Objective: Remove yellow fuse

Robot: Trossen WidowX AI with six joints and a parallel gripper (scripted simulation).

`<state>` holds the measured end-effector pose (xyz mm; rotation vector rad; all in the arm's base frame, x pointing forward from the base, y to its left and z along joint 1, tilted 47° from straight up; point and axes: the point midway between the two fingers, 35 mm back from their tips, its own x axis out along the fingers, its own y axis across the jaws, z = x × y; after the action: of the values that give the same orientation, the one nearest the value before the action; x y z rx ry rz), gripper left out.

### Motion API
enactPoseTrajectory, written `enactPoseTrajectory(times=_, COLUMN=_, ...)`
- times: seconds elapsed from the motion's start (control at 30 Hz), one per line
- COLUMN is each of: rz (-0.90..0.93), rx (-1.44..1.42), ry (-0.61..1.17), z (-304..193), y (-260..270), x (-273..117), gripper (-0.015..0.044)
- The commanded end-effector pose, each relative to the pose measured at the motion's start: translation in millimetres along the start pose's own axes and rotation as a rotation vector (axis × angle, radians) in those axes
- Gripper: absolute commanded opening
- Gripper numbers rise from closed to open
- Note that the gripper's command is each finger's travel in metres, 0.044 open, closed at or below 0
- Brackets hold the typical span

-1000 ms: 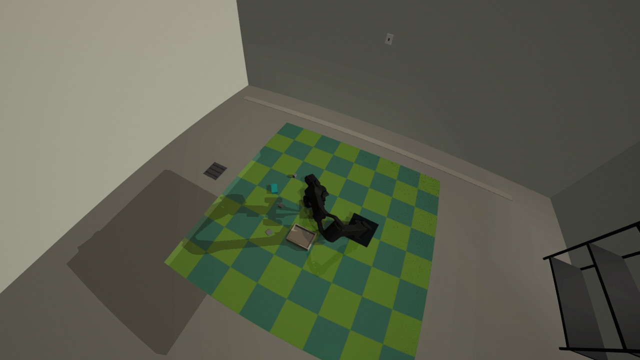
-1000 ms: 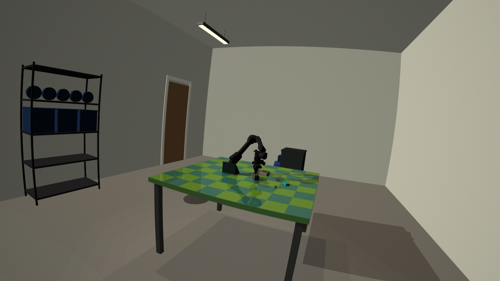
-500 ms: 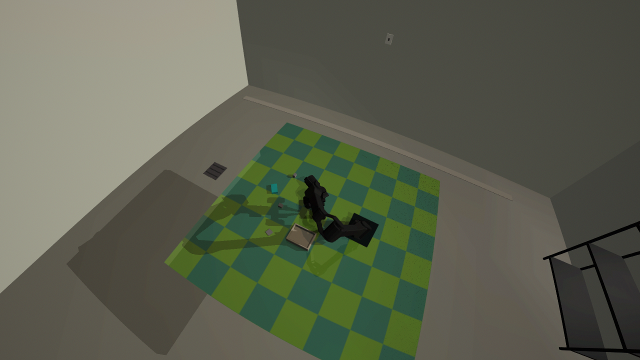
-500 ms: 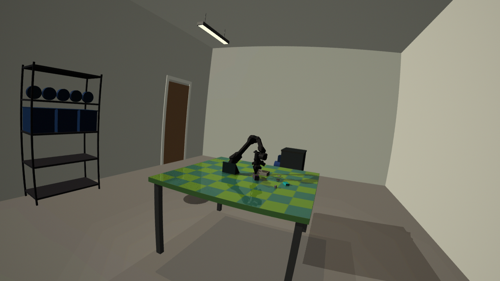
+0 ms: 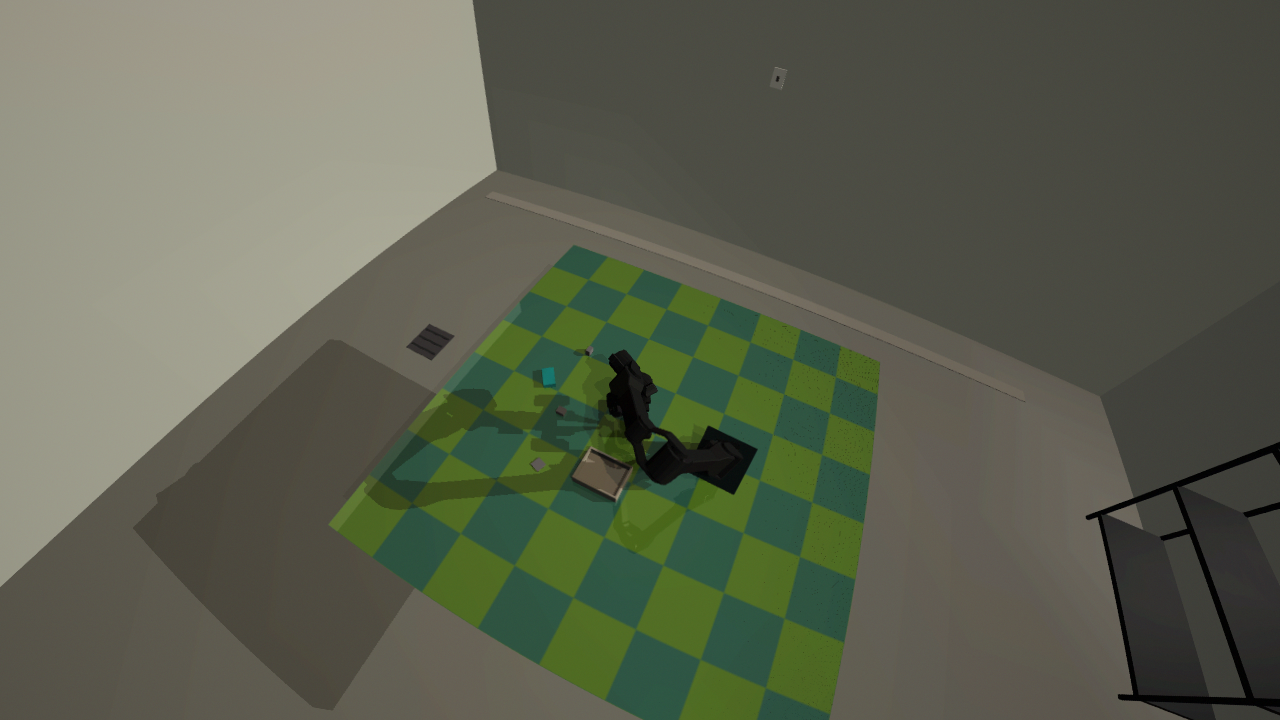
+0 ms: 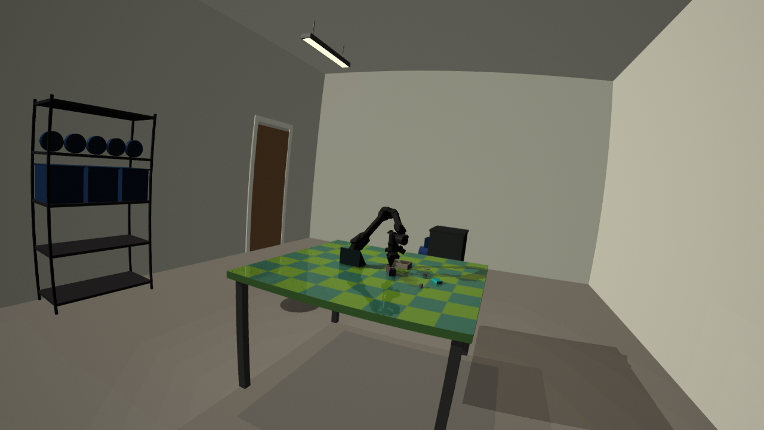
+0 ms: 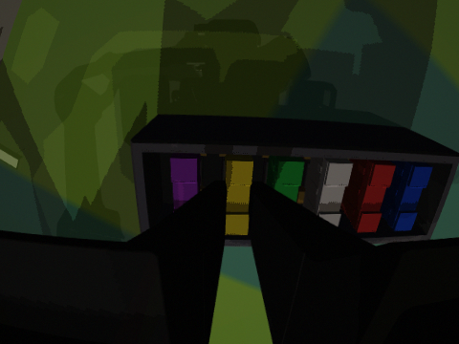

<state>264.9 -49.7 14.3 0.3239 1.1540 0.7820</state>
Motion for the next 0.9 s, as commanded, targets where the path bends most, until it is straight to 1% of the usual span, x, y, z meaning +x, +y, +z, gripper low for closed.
enactPoseTrajectory(times=0.0, rz=-0.001, rx=-0.002, ry=0.0, z=0.3, y=-0.2, x=-1.8, gripper=0.0)
enactPoseTrajectory(times=0.87, rz=-0.001, rx=0.0, ry=0.0, z=0.4, y=-0.8, x=-14.4, gripper=0.0)
